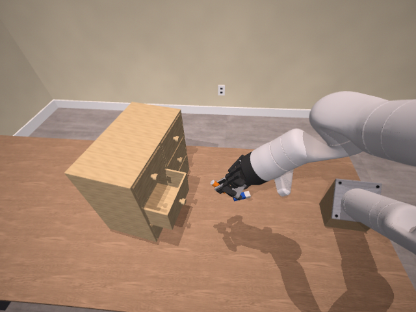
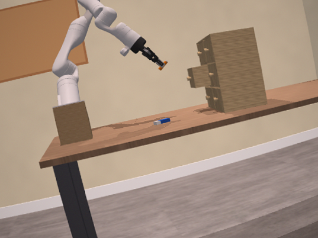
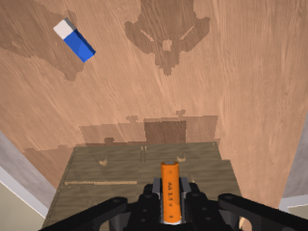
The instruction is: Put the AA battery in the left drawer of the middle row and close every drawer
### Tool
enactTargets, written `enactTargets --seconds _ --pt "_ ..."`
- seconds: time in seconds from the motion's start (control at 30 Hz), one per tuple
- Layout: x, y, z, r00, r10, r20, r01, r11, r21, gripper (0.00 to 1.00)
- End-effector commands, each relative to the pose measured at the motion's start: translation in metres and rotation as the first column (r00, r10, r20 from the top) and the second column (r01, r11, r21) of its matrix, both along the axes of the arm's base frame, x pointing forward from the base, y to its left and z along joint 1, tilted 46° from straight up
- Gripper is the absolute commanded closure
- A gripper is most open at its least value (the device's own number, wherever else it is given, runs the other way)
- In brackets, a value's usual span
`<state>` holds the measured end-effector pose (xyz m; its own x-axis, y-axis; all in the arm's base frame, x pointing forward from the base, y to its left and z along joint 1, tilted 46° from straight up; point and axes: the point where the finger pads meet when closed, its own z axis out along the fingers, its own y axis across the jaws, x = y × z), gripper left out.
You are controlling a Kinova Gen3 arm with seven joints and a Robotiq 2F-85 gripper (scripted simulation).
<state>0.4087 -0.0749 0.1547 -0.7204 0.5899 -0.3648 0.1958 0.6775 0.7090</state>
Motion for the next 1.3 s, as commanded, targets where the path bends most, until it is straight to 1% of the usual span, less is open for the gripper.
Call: enactTargets --seconds 0.0,0.43,1.27 --pt "-0.0021 -0.0004 -0.0014 1.000 -0.012 0.009 0.012 1.000 -0.003 0.91" --pt "-0.0032 0.0002 -0.0019 0.996 -0.063 0.058 0.064 0.998 -0.016 0.91" --pt "-0.0039 0.0009 -0.0022 0.987 -0.118 0.113 0.121 0.992 -0.026 0.91"
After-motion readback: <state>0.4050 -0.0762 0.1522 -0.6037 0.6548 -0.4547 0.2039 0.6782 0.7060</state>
